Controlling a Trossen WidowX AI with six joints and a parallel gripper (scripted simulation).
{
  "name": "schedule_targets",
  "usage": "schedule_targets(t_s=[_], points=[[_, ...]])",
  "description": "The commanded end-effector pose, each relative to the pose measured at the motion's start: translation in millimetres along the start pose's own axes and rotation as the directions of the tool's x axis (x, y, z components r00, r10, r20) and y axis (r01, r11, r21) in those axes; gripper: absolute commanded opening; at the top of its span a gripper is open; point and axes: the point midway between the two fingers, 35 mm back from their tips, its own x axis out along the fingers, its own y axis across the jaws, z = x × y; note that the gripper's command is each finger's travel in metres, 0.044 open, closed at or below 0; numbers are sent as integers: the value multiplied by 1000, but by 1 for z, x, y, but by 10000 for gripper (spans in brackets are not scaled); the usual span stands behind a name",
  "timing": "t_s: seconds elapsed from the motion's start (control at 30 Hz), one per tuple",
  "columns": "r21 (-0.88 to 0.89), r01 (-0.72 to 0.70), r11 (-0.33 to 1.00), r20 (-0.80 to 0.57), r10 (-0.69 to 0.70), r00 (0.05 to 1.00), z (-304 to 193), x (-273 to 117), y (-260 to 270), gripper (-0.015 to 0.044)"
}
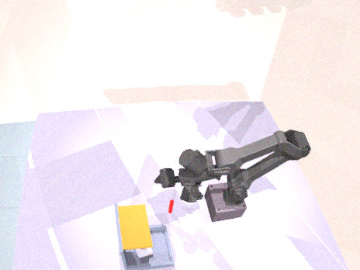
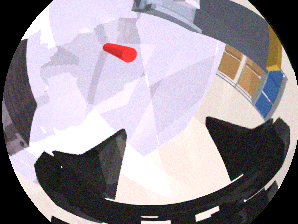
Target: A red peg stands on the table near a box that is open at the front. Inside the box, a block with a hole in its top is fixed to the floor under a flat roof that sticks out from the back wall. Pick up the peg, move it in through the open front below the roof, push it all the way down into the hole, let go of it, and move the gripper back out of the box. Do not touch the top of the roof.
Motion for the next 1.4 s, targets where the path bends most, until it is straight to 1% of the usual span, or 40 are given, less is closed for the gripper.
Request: schedule_targets(t_s=[0.0,0.27,0.57,0.63,0.77,1.03,1.07,1.37], points=[[-144,-3,990,6,4,1000,7,-1,-1,440],[-444,5,896,20,4,1000,22,-4,-3,440],[-729,22,684,32,2,999,38,-9,-5,440],[-764,25,645,33,1,999,40,-10,-5,440],[-768,25,640,34,1,999,40,-10,-5,440],[-768,26,640,35,1,999,48,-11,-10,230],[-768,26,640,35,1,999,48,-11,-10,220],[-768,26,640,34,1,999,48,-10,-10,220]])
